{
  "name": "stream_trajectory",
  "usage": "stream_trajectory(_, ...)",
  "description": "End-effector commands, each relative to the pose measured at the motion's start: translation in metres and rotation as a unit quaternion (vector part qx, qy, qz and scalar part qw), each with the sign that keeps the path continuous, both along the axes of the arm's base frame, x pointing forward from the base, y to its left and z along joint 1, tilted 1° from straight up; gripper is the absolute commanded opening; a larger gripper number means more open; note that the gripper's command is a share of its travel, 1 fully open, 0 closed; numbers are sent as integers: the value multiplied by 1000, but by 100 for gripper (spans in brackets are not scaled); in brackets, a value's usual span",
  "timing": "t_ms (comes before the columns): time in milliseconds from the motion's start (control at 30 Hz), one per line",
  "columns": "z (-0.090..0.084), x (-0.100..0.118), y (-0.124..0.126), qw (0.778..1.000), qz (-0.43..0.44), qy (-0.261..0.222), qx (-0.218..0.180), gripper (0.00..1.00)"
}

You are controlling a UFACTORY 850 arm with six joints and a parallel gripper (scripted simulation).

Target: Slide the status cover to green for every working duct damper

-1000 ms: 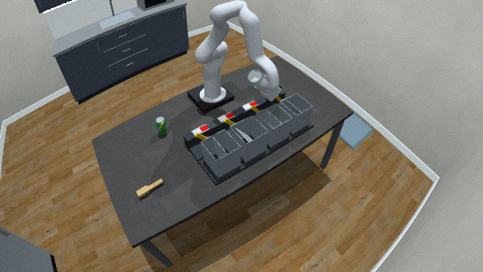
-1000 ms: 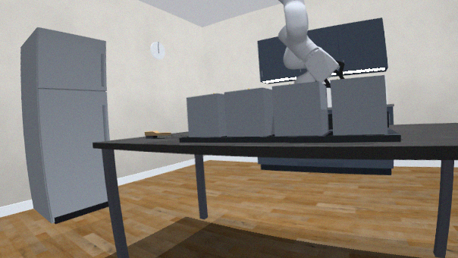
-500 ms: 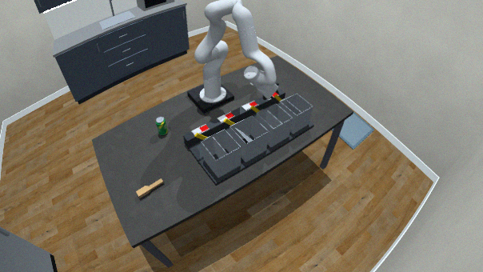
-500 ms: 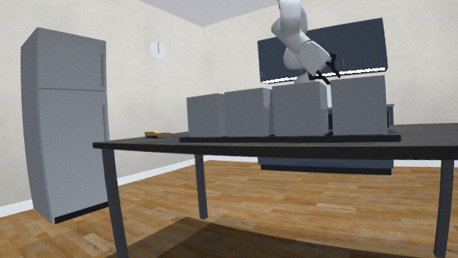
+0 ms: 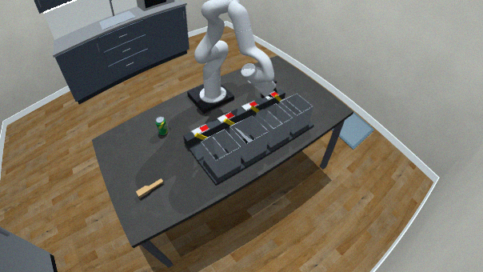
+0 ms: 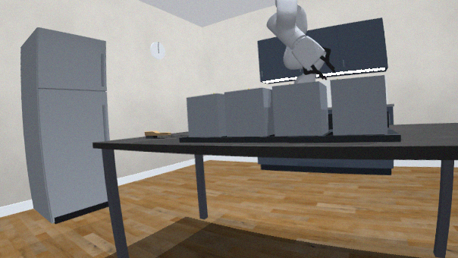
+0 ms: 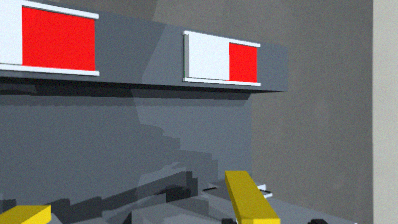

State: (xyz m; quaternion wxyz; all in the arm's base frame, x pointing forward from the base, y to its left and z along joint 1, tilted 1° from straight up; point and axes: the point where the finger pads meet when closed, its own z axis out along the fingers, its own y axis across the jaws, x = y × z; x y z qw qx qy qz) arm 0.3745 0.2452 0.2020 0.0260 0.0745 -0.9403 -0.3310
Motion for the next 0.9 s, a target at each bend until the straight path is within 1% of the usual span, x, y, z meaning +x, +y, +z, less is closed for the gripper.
stream_trajectory(0,1,1,0,1000,0,-1,0,39)
stream_trajectory(133,2,2,2,1000,1,-1,-5,39)
stream_trajectory(233,4,7,8,1000,2,-2,-24,39)
stream_trajectory(367,13,21,26,997,0,-12,-70,39)
stream_trajectory(533,26,42,54,990,0,-24,-142,39)
stream_trajectory(600,26,42,54,990,0,-24,-142,39)
stream_trajectory(700,34,55,70,982,-1,-32,-186,39)
stream_trajectory(867,43,67,87,973,0,-37,-227,39)
